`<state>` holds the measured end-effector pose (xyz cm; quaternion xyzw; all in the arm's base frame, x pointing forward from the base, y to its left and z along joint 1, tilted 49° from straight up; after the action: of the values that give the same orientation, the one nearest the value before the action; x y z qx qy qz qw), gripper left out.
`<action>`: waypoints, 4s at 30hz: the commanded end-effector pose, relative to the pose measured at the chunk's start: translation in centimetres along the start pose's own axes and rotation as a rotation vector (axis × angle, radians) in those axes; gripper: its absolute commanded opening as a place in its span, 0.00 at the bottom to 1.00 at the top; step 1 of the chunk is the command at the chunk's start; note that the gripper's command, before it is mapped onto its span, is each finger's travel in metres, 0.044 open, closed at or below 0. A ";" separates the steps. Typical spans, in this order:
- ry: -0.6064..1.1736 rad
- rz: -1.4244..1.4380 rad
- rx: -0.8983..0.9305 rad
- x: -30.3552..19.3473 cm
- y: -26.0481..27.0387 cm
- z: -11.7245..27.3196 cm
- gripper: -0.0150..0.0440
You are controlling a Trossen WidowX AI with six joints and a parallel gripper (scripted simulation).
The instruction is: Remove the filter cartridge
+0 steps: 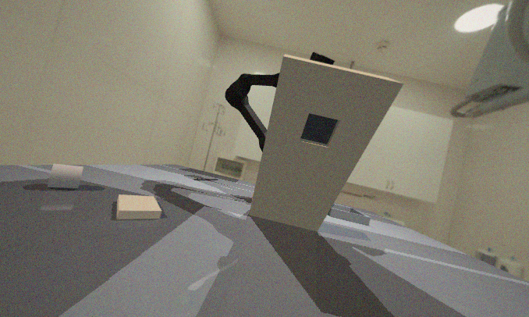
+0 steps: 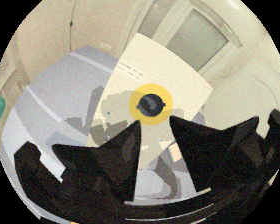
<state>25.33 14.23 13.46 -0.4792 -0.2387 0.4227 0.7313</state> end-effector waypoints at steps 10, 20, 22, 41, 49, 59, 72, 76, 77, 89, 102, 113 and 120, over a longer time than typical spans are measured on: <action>0.024 -0.102 0.030 3.6 -2.6 3.5 0.79; 0.405 -0.672 0.139 -3.1 2.7 -0.2 0.77; 0.413 -0.682 0.138 -3.2 2.8 -0.2 0.77; 0.412 -0.683 0.141 -3.7 3.3 -2.1 0.77; 0.412 -0.683 0.140 -4.2 3.6 -3.3 0.77; 0.412 -0.683 0.136 -4.8 4.0 -4.7 0.77; 0.412 -0.692 0.140 -4.6 3.9 -4.5 0.61; 0.412 -0.692 0.140 -4.6 3.9 -4.5 0.50; 0.412 -0.692 0.140 -4.6 3.9 -4.5 0.46; 0.412 -0.689 0.140 -2.5 2.2 -4.2 0.25; 0.412 -0.688 0.147 0.3 0.3 1.8 0.25; 0.412 -0.689 0.143 2.5 1.8 3.2 0.25; 0.411 -0.691 0.144 4.5 4.7 2.7 0.25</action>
<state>23.71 19.21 11.17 -0.3980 -0.1996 0.0662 0.8930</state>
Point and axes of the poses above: the point midway between the two fingers, 35 mm back from their tips, its own z axis back along the fingers, its own y axis across the jaws, x = y × z, the point moved 6 cm from there along z, back along the fingers, and after that the axes turned 1 degree about -z, right-handed, at the moved point
